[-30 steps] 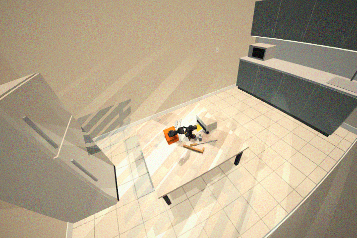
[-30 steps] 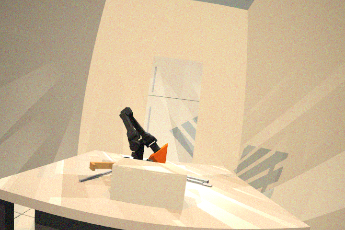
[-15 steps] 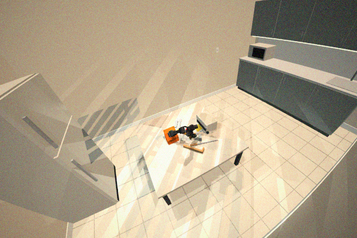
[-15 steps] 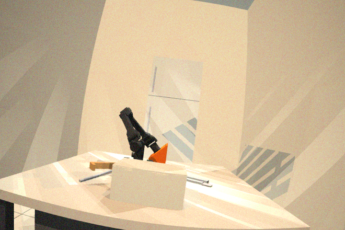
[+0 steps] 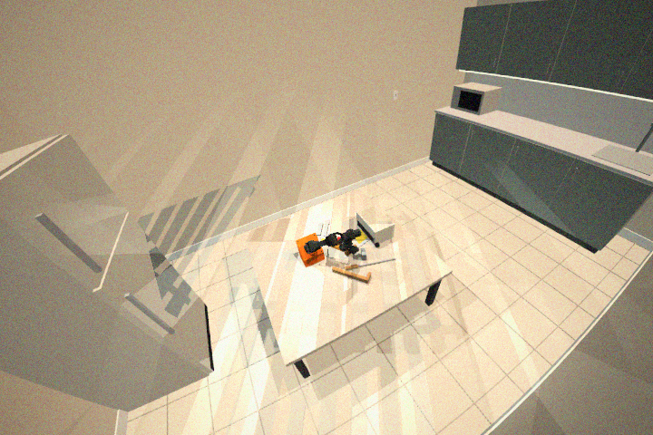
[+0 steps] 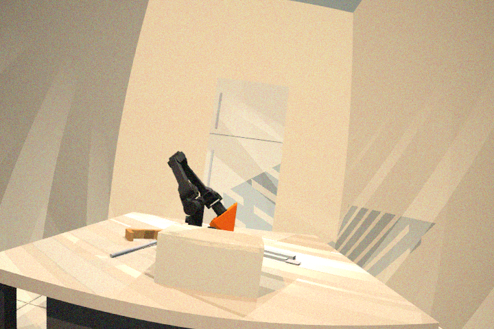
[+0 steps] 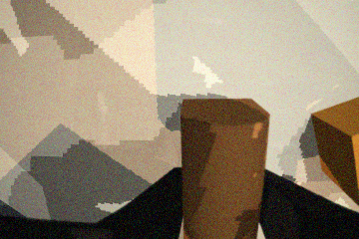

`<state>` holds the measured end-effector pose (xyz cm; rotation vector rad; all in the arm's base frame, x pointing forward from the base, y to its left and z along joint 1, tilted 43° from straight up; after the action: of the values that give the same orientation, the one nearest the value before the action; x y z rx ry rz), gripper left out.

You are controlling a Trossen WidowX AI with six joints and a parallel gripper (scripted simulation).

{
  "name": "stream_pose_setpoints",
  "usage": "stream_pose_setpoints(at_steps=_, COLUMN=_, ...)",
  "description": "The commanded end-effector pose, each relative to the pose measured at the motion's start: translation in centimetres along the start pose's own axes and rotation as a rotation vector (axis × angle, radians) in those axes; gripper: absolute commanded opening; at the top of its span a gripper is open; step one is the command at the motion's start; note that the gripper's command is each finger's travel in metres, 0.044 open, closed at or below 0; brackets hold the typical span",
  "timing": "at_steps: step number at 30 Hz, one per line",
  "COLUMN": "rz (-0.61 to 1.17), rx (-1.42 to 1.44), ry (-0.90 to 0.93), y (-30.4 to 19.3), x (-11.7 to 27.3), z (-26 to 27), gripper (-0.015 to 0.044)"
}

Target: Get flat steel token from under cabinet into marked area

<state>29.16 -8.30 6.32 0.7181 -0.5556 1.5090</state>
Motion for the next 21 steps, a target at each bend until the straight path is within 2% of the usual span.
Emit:
stream_pose_setpoints(at_steps=1, rz=0.002, rx=-0.005, ry=0.001, y=-0.6, x=0.0, z=0.0, gripper=0.0)
stream_pose_setpoints(at_steps=21, rz=0.002, rx=-0.007, ry=0.001, y=-2.8, x=0.0, z=-0.1, gripper=0.0)
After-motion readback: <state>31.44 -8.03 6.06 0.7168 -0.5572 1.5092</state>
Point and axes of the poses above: the point midway between the two fingers, 35 mm back from their tips, its own x axis back along the fingers, its own z axis across the jaws, y = z × x, the point moved 9 cm from there along x, back along the fingers, and after that the axes turned 4 degrees about -x, right-handed, at the moved point
